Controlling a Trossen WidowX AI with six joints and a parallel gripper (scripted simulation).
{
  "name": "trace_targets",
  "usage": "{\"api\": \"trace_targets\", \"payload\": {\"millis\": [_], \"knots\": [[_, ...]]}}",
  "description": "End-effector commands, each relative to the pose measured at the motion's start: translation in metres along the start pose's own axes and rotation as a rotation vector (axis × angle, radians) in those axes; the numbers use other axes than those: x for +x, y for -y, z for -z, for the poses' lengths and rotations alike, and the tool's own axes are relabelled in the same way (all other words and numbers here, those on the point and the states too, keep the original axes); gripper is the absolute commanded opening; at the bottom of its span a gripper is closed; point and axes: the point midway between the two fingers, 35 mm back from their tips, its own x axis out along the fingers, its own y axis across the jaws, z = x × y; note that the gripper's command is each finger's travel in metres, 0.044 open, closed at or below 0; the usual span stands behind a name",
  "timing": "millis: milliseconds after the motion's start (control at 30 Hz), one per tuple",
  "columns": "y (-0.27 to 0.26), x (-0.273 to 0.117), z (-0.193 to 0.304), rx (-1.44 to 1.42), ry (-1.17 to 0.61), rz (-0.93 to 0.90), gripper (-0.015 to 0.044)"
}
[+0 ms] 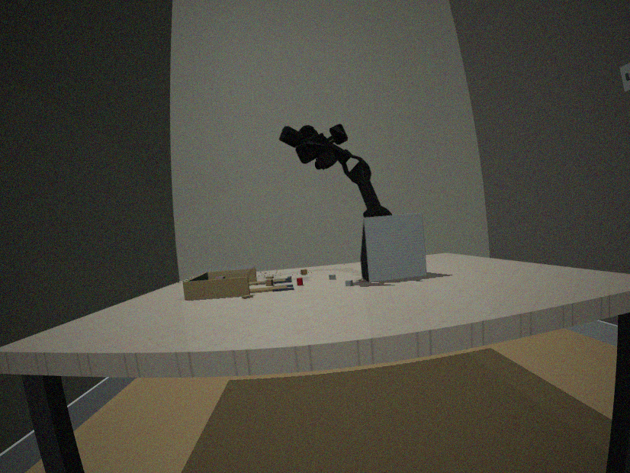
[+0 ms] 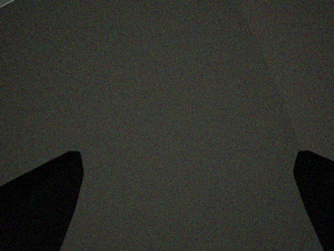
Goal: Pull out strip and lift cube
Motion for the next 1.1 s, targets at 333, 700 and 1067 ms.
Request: {"api": "trace_targets", "payload": {"millis": [333, 700, 1067], "knots": [[-0.133, 0.02, -0.042, -1.015, 0.452, -0.55, 0.04], [-0.201, -0.009, -0.081, -1.533, 1.212, -0.734, 0.04], [-0.21, -0.047, -0.13, -1.555, 1.954, -0.542, 0.04]]}}
